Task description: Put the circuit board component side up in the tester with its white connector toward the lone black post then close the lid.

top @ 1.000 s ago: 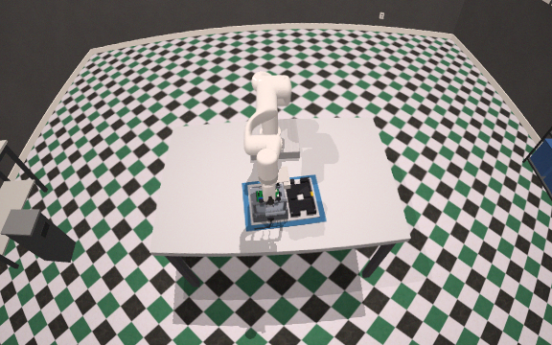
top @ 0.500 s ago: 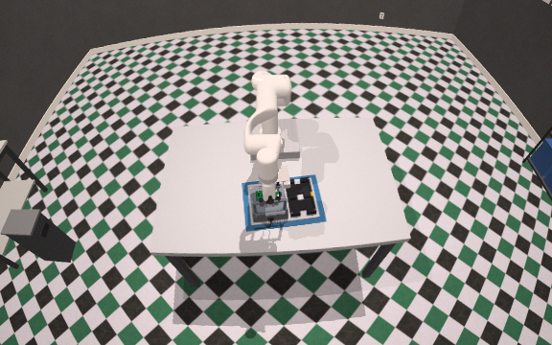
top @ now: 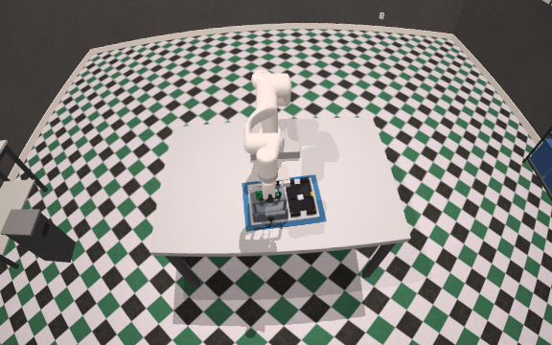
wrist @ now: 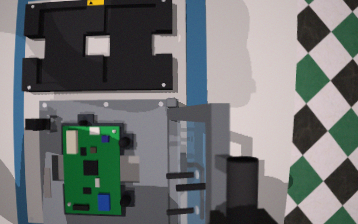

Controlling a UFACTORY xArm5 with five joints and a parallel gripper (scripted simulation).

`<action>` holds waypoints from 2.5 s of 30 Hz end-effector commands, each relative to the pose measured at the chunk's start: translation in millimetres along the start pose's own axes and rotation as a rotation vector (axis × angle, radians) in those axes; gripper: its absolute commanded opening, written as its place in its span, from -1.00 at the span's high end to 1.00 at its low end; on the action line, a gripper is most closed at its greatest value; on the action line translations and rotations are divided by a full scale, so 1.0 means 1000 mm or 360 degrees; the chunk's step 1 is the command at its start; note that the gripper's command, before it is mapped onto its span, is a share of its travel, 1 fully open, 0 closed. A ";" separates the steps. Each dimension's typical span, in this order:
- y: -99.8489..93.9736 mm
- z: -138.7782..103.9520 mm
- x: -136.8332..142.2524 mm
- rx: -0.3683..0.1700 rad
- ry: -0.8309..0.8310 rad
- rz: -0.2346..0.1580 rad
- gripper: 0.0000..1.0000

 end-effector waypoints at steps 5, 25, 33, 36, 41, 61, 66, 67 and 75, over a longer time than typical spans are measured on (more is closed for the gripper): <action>-0.003 -0.001 -0.003 0.0000 0.0000 -0.0007 1.00; -0.005 -0.002 -0.017 0.0000 0.0000 -0.0007 1.00; -0.006 -0.004 -0.025 0.0000 0.0000 -0.0007 1.00; -0.006 -0.004 -0.026 0.0000 0.0000 -0.0007 1.00; -0.006 -0.005 -0.032 0.0000 0.0000 -0.0007 1.00; -0.005 -0.008 -0.057 0.0000 0.0000 -0.0007 1.00; -0.004 -0.009 -0.064 0.0000 0.0000 -0.0007 1.00; -0.004 -0.009 -0.066 0.0000 0.0000 -0.0007 1.00; -0.002 -0.011 -0.076 0.0000 0.0000 -0.0007 1.00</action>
Point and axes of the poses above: the point where the finger pads meet when closed, its own y axis out along the fingers, its own x axis across the jaws, z = x × y, the point moved 2 cm from there along -y, back along the fingers, and after that the axes turned 8 degrees about y, right-handed, at the moved point
